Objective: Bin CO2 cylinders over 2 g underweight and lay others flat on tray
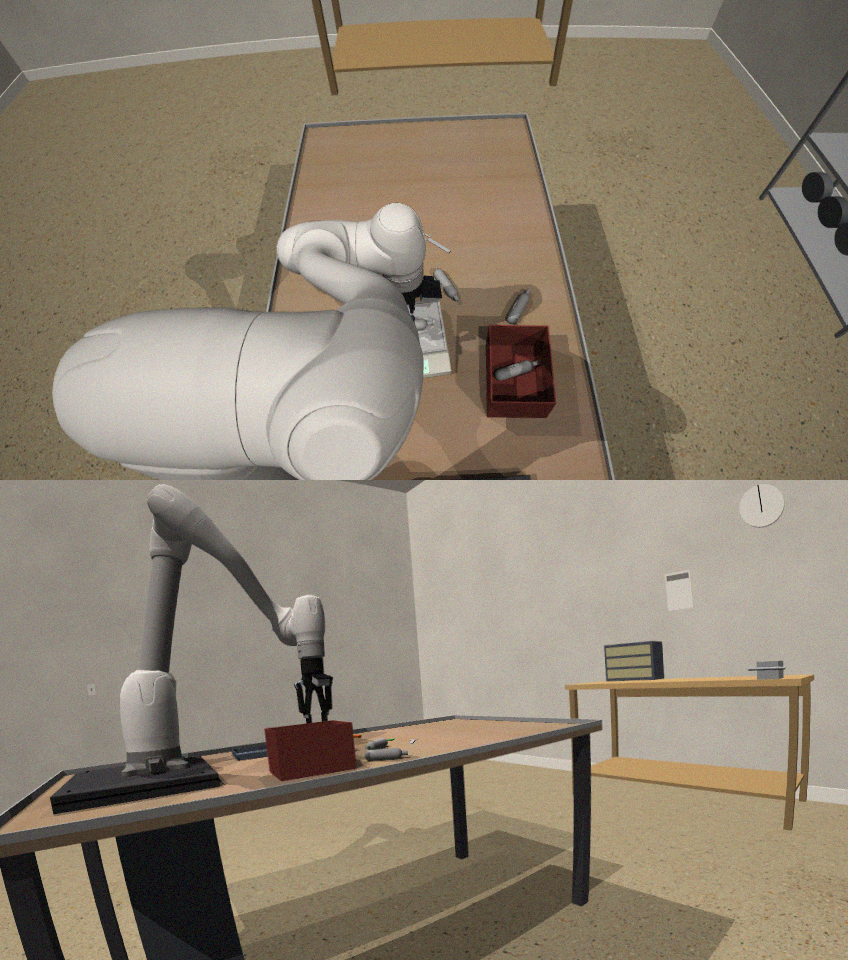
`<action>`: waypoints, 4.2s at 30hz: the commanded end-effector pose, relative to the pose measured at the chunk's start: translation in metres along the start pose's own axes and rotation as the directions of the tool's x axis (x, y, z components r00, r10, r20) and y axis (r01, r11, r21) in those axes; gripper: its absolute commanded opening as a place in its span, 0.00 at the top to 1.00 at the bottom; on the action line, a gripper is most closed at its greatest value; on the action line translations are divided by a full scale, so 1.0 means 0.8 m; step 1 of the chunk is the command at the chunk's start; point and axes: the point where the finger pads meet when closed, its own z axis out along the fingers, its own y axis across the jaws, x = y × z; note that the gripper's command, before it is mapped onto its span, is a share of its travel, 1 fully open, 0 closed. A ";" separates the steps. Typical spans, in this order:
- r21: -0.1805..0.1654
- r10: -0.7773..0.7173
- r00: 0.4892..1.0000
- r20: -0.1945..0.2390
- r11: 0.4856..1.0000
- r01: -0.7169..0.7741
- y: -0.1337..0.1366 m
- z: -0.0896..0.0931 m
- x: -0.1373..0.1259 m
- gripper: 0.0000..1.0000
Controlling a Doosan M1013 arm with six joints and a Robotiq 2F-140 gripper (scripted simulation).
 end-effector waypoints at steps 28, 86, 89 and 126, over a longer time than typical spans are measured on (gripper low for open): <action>0.001 0.000 1.000 0.000 1.000 0.000 -0.001 -0.048 0.000 0.60; -0.001 1.000 0.000 0.001 0.000 -1.000 0.125 -0.231 0.001 0.60; -0.001 1.000 0.000 0.001 0.000 -1.000 0.125 -0.231 0.001 0.60; -0.001 1.000 0.000 0.001 0.000 -1.000 0.125 -0.231 0.001 0.60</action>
